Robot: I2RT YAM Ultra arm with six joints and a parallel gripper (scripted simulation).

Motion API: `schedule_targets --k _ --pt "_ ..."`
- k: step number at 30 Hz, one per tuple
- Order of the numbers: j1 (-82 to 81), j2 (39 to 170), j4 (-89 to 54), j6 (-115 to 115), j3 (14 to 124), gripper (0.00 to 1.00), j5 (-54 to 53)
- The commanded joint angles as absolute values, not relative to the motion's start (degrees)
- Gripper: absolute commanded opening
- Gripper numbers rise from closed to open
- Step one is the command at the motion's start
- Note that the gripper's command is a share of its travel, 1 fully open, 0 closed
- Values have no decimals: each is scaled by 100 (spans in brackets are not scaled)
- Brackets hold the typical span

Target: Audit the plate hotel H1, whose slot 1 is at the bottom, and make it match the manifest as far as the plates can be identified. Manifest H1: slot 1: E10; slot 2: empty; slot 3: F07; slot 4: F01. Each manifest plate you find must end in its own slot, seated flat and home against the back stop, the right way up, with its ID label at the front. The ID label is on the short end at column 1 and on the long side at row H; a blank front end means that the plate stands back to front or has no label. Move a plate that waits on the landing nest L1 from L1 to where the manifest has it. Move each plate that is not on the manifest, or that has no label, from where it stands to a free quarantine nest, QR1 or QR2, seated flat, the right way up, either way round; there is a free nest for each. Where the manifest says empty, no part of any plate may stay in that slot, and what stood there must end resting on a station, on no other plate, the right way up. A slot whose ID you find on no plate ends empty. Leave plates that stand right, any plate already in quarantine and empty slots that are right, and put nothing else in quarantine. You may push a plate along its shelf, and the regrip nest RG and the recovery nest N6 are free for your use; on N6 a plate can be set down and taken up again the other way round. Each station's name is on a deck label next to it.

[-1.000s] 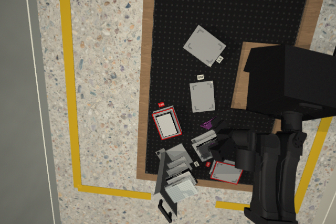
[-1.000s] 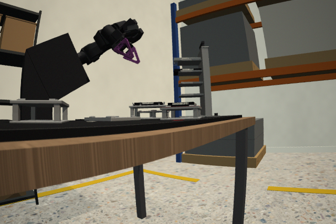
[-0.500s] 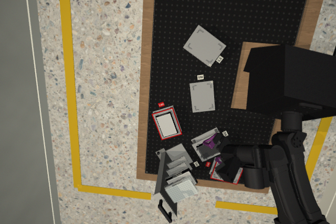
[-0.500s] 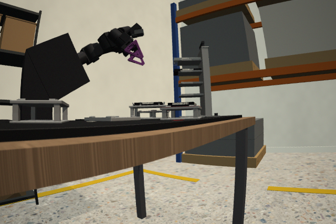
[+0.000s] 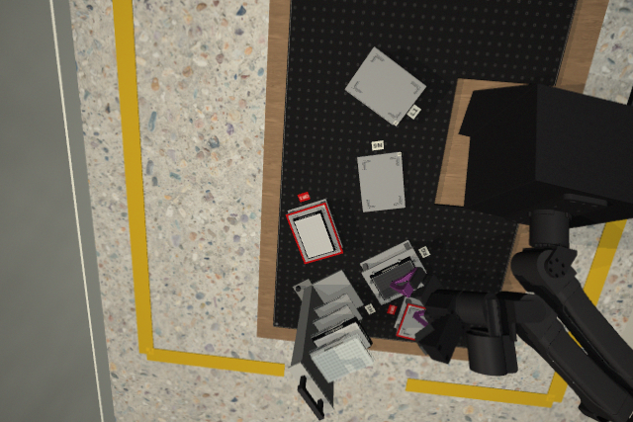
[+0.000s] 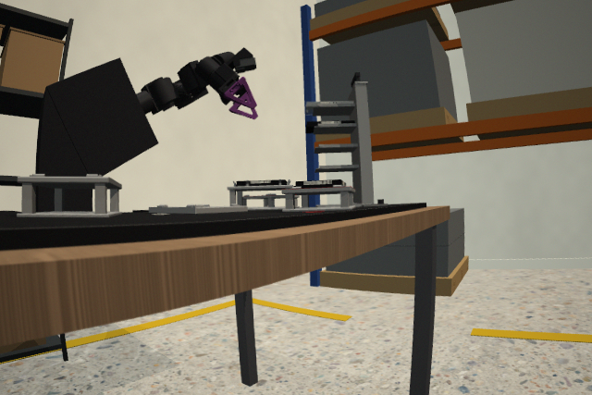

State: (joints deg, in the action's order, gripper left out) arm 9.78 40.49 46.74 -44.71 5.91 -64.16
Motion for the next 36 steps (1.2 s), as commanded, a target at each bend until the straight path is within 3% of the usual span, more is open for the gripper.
schedule_targets --k 1,20,23,36 --pt "858 3546 3496 -4413 723 100 -6089" --pt "-543 1562 569 -4184 1484 100 -4698" --pt "-660 1499 443 -4171 1538 100 -4582" --pt "-2962 2075 1377 -3979 1081 100 -2283"
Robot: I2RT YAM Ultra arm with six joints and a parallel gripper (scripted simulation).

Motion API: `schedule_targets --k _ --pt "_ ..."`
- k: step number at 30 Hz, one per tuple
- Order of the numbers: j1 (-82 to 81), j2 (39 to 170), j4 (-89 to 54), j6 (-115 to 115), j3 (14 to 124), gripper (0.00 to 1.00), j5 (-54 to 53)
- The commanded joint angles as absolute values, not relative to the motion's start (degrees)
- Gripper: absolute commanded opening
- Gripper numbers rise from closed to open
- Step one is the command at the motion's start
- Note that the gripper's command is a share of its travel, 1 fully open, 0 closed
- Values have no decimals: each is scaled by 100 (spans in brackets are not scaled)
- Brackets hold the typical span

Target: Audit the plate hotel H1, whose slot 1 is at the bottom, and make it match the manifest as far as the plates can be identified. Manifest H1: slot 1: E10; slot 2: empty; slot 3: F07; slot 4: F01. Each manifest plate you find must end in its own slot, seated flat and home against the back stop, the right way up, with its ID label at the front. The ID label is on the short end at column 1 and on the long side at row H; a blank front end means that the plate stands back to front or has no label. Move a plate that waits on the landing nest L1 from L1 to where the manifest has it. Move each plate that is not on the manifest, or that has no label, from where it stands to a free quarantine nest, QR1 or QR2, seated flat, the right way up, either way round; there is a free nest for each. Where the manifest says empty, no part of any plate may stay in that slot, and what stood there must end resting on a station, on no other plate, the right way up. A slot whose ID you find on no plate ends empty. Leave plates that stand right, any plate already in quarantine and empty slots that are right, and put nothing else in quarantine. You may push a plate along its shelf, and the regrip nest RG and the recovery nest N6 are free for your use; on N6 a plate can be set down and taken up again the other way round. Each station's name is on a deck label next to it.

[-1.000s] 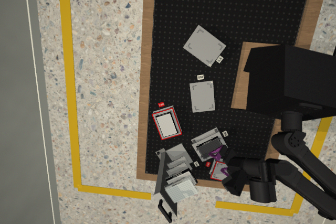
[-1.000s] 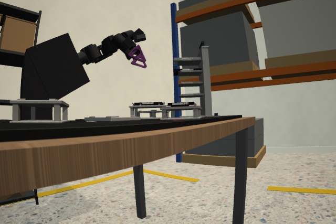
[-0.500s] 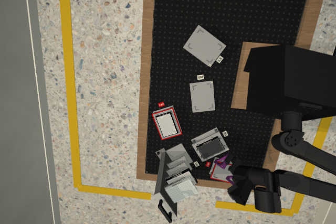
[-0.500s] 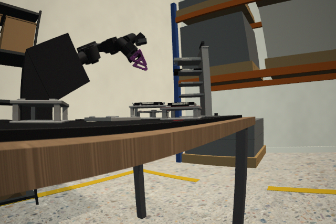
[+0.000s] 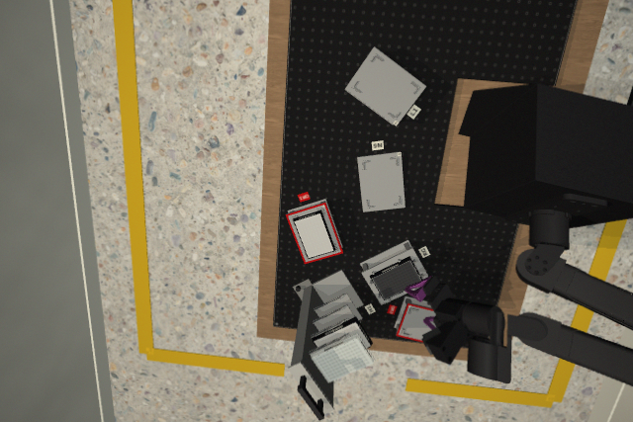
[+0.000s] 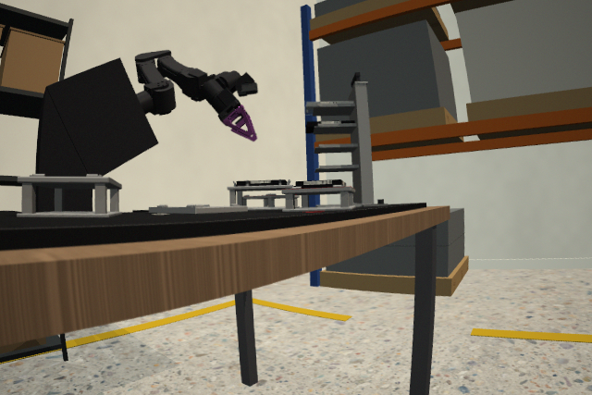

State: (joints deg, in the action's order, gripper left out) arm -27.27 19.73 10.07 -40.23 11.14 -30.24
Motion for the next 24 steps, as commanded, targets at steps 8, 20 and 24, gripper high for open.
schedule_targets --k 8,20,24 --pt "-3746 2673 2154 -3931 888 100 -1499" --pt "-4546 3784 3443 -3886 701 100 -699" --pt "-4544 3781 3439 -3886 702 100 -700"
